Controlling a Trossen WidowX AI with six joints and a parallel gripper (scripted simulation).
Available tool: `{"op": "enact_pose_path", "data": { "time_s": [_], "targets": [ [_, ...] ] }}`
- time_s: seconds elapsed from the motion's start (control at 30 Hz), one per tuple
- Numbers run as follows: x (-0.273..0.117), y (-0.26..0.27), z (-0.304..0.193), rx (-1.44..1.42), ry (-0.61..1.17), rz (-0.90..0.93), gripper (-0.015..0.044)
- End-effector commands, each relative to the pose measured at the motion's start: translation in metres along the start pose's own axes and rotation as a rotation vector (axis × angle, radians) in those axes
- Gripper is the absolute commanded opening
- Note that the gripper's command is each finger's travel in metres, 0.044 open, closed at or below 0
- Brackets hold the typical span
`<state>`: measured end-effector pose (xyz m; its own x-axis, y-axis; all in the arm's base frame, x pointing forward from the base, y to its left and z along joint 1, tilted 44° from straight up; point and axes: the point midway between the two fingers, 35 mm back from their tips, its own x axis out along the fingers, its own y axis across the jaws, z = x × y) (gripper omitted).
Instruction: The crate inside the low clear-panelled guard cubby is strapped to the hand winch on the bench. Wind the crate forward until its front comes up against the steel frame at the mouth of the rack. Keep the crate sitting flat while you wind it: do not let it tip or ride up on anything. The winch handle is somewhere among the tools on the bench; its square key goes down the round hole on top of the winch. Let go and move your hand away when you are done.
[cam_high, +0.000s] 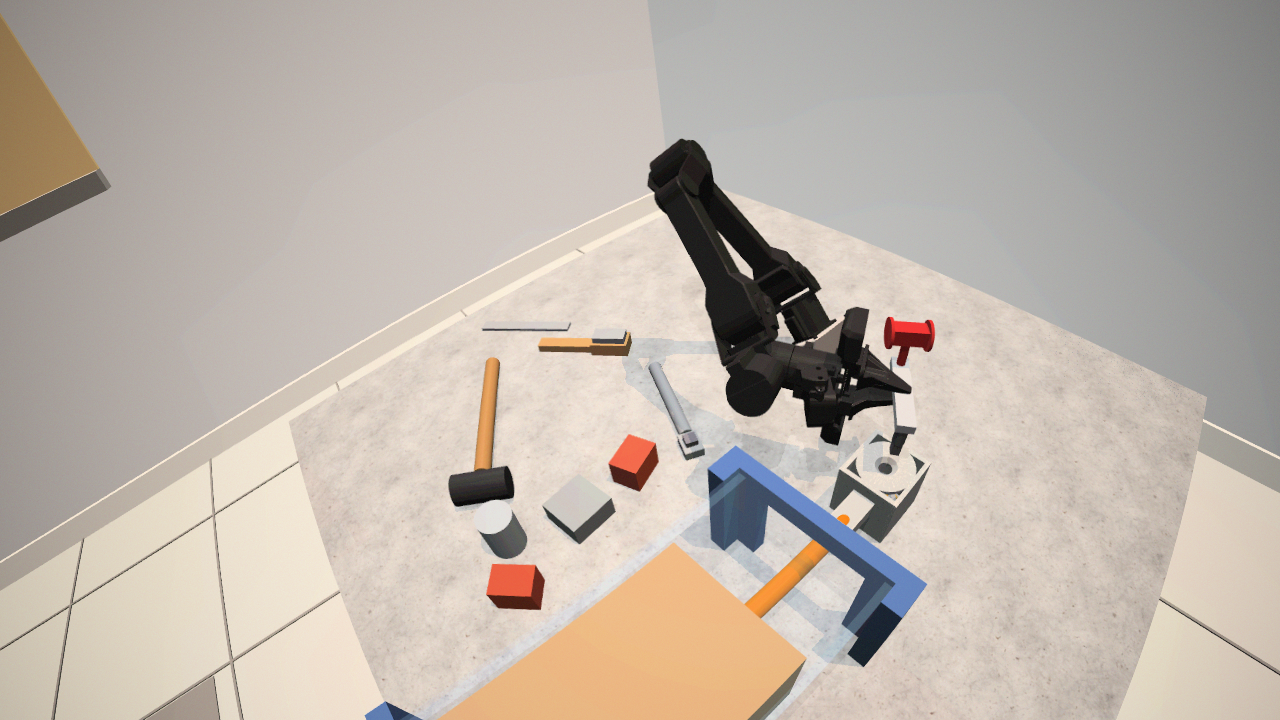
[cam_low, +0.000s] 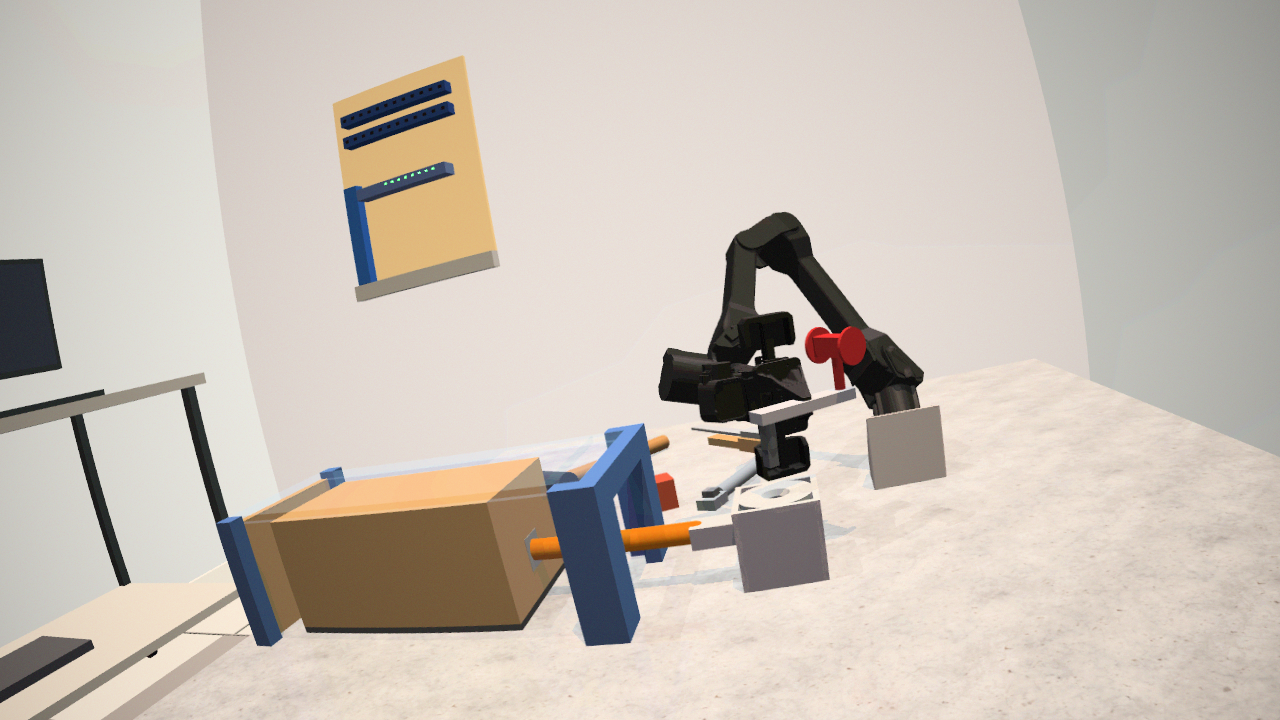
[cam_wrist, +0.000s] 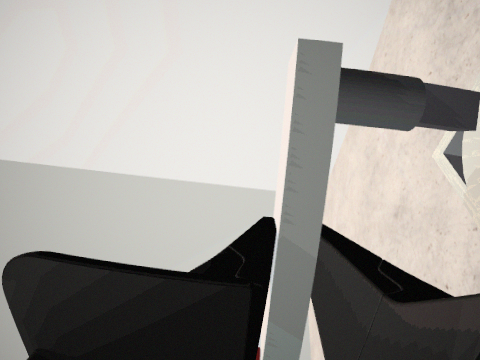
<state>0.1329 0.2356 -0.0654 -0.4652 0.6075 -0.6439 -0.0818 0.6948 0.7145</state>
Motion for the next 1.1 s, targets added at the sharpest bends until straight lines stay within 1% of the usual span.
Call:
{"op": "enact_pose_path", "data": {
  "time_s": [0.0, 0.67, 1.07],
  "targets": [
    [0.001, 0.003, 0.0, 0.034, 0.0, 0.026, 0.0],
    [0.002, -0.022, -0.002, 0.034, 0.001, 0.025, 0.0],
    [0.0, -0.023, -0.002, 0.034, 0.001, 0.025, 0.0]
  ]
}}
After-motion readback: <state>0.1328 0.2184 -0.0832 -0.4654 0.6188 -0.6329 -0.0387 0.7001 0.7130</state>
